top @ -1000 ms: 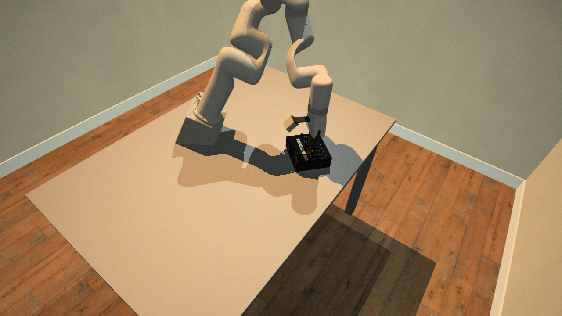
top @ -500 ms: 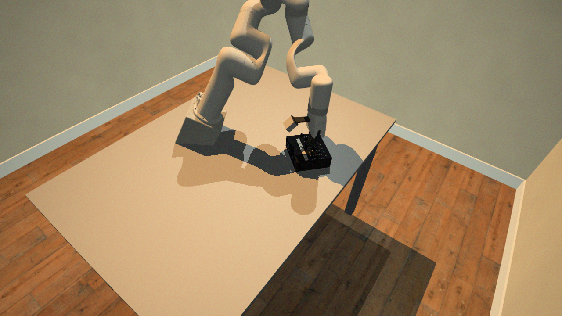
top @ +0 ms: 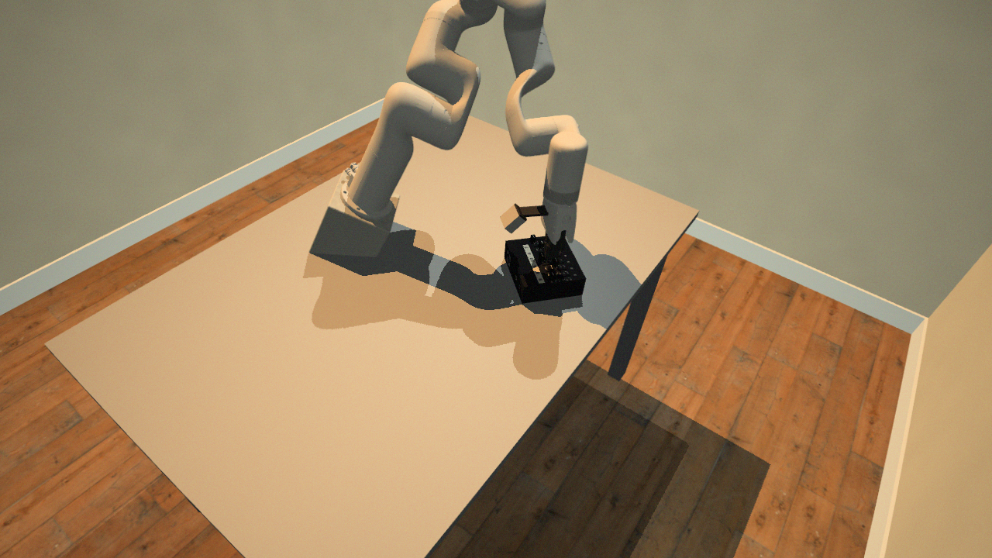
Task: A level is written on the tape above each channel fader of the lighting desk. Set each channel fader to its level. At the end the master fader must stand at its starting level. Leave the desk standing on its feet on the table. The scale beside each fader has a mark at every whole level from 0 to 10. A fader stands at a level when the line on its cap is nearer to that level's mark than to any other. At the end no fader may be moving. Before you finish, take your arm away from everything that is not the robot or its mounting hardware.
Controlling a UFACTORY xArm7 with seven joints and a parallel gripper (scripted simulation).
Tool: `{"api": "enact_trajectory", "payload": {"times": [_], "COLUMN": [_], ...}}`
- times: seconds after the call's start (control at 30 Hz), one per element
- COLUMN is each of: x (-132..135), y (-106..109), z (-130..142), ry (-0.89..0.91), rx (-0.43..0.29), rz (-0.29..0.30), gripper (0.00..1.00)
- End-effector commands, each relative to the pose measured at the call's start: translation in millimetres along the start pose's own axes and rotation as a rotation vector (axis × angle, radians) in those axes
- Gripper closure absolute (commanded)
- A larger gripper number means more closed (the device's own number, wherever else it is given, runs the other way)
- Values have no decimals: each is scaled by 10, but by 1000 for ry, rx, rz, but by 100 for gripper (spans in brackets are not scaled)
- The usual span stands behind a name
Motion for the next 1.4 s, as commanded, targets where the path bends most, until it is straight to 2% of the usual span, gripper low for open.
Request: {"api": "enact_trajectory", "payload": {"times": [0.0,0.53,1.0,1.37], "x": [1,9,9,9], "y": [9,22,366,409], "z": [24,59,58,58], "ry": [0,0,0,0], "rx": [-3,-3,-3,-3], "rz": [-1,-1,-1,-1], "gripper": [100,100,100,100]}}
Point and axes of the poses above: the point where the finger pads meet when closed, its own y axis back along the fingers, its own x axis across the jaws, z = x × y, the point moved 4 cm from there along y, back along the fingers, and after that the axes turned 13 degrees about -y, right-handed, at the moved point
